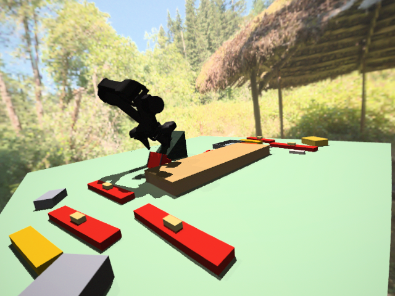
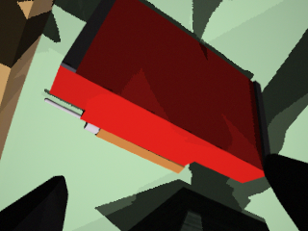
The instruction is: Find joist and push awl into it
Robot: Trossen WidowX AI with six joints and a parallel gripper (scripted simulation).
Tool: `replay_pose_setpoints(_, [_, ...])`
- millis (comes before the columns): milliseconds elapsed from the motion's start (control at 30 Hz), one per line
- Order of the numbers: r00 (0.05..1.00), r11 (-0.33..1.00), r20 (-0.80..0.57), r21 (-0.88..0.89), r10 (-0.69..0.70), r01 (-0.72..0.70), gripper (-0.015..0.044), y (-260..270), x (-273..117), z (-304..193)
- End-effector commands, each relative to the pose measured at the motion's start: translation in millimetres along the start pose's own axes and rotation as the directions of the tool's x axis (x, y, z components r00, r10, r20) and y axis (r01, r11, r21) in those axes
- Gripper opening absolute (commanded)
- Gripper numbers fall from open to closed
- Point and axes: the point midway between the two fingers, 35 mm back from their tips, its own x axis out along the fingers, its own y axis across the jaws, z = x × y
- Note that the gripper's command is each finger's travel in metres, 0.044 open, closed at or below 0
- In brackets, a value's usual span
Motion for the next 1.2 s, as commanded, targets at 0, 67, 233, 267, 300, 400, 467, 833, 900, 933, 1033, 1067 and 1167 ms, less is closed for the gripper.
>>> replay_pose_setpoints(0, [0.935,0.85,0.337,0.519,-0.11,-0.087,0.044,11.7,18.0,-20.3])
replay_pose_setpoints(67, [0.929,0.82,0.352,0.561,-0.11,-0.115,0.044,12.3,18.2,-20.9])
replay_pose_setpoints(233, [0.929,0.819,0.353,0.563,-0.11,-0.117,0.044,12.3,18.2,-21.0])
replay_pose_setpoints(267, [0.929,0.819,0.353,0.563,-0.11,-0.117,0.044,12.3,18.2,-21.0])
replay_pose_setpoints(300, [0.929,0.819,0.353,0.563,-0.11,-0.117,0.044,12.3,18.2,-21.0])
replay_pose_setpoints(400, [0.929,0.819,0.353,0.563,-0.11,-0.117,0.044,12.3,18.2,-21.0])
replay_pose_setpoints(467, [0.929,0.819,0.353,0.563,-0.11,-0.117,0.044,12.3,18.2,-21.0])
replay_pose_setpoints(833, [0.929,0.819,0.353,0.563,-0.11,-0.117,0.044,12.0,18.5,-22.1])
replay_pose_setpoints(900, [0.929,0.819,0.353,0.562,-0.11,-0.117,0.044,12.0,18.8,-22.2])
replay_pose_setpoints(933, [0.929,0.819,0.353,0.562,-0.11,-0.117,0.044,12.0,19.6,-22.0])
replay_pose_setpoints(1033, [0.93,0.819,0.352,0.562,-0.109,-0.117,0.044,12.3,24.0,-20.7])
replay_pose_setpoints(1067, [0.93,0.819,0.352,0.562,-0.109,-0.117,0.044,12.4,25.6,-20.2])
replay_pose_setpoints(1167, [0.93,0.819,0.351,0.562,-0.108,-0.117,0.044,12.5,30.2,-18.9])
